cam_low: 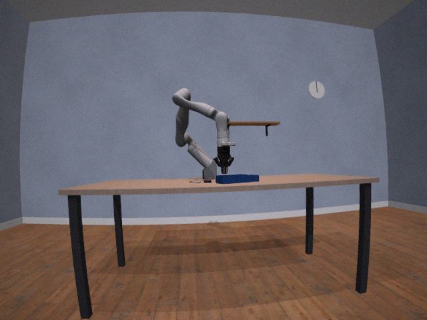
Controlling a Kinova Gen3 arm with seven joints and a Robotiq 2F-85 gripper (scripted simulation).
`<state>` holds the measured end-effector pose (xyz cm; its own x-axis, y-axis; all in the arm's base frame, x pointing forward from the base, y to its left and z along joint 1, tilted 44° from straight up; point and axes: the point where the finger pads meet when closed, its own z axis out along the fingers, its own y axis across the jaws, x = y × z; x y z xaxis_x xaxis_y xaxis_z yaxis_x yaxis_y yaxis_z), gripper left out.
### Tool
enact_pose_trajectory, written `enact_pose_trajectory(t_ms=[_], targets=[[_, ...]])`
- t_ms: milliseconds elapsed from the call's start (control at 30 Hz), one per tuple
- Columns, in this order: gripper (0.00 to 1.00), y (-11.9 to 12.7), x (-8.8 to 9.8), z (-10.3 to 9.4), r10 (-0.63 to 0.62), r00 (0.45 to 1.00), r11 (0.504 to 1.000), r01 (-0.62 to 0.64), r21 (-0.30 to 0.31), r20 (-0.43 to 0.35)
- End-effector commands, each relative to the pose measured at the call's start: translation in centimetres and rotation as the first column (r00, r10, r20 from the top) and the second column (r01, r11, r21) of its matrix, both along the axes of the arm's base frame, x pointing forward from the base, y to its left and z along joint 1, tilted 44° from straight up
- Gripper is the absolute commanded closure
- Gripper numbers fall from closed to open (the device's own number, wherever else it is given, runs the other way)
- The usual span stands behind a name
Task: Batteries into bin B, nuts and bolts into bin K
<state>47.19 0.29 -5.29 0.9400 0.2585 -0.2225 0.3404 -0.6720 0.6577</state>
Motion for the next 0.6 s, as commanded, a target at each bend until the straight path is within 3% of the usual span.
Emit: enact_pose_trajectory(t_ms=[0,567], targets=[[0.91,-0.5,-0.2,-0.5,-0.003,1.000,1.000,0.003,-0.003,-0.006],[0.91,-2.6,-0.2,-2.6,-0.003,1.000,1.000,0.003,-0.003,-0.006]])
